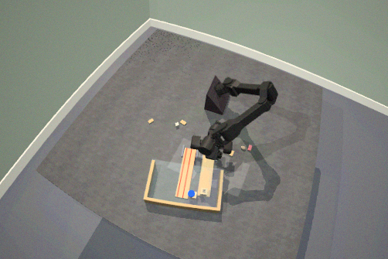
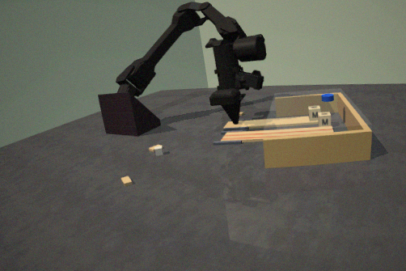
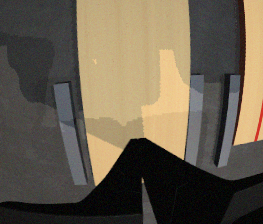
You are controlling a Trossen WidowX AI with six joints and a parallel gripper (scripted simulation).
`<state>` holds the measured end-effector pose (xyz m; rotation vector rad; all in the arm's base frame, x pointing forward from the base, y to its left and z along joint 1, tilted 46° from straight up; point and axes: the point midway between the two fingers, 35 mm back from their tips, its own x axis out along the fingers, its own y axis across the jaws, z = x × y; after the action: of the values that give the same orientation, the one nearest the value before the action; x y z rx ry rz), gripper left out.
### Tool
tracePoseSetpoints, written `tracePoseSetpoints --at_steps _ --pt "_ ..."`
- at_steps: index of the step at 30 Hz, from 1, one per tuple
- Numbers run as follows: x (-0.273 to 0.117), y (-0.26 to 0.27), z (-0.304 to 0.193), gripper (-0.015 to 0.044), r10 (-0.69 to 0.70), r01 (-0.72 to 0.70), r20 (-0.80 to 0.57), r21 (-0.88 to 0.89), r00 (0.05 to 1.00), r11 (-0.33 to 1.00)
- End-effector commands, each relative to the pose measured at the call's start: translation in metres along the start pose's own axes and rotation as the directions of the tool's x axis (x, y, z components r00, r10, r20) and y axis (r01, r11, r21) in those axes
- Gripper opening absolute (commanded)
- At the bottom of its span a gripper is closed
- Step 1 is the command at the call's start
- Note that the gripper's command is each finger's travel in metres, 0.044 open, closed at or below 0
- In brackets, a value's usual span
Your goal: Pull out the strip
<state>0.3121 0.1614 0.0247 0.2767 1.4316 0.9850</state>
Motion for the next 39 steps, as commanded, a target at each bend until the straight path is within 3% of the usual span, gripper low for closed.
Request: tracePoseSetpoints --at_steps 1,39 --pt "0.003 0.001 -0.010 0.0000 0.000 0.000 -0.013 0.001 1.000 1.000" --pt "0.002 -0.001 -0.069 0.0000 0.000 0.000 -0.016 0.003 1.000 1.000"
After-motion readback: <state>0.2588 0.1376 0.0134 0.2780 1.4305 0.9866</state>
